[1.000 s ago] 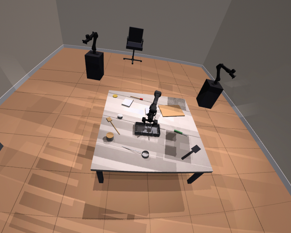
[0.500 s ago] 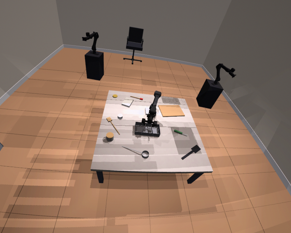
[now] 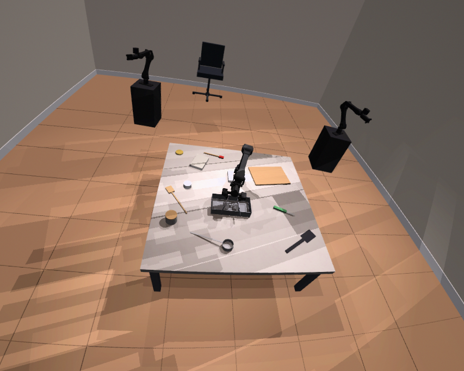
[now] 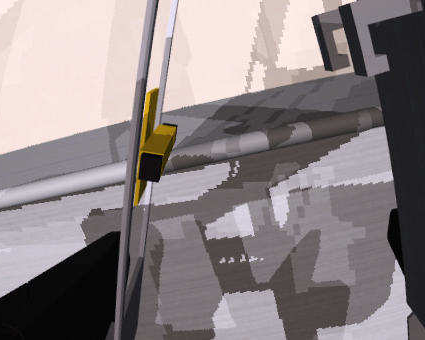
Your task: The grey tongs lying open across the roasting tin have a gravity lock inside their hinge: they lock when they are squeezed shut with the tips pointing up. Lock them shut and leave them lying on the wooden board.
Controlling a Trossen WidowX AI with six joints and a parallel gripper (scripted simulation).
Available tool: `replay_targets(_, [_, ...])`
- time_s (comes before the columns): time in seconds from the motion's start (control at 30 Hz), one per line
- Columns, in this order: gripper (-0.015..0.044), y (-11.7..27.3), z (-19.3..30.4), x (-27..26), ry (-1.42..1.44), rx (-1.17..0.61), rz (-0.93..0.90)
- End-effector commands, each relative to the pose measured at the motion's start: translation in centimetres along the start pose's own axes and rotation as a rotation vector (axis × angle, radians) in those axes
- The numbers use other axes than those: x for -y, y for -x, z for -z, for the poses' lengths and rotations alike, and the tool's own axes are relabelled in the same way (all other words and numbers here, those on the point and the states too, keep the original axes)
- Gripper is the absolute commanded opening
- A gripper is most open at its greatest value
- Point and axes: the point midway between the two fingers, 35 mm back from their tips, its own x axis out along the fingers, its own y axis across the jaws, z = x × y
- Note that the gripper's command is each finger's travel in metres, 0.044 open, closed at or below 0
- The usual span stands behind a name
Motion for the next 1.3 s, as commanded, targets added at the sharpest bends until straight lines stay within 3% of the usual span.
replay_targets(0.0, [0.0360, 0.04, 0.02, 0.00, 0.000, -0.001, 0.000])
replay_targets(1.27, [0.0107, 0.04, 0.02, 0.00, 0.000, -0.001, 0.000])
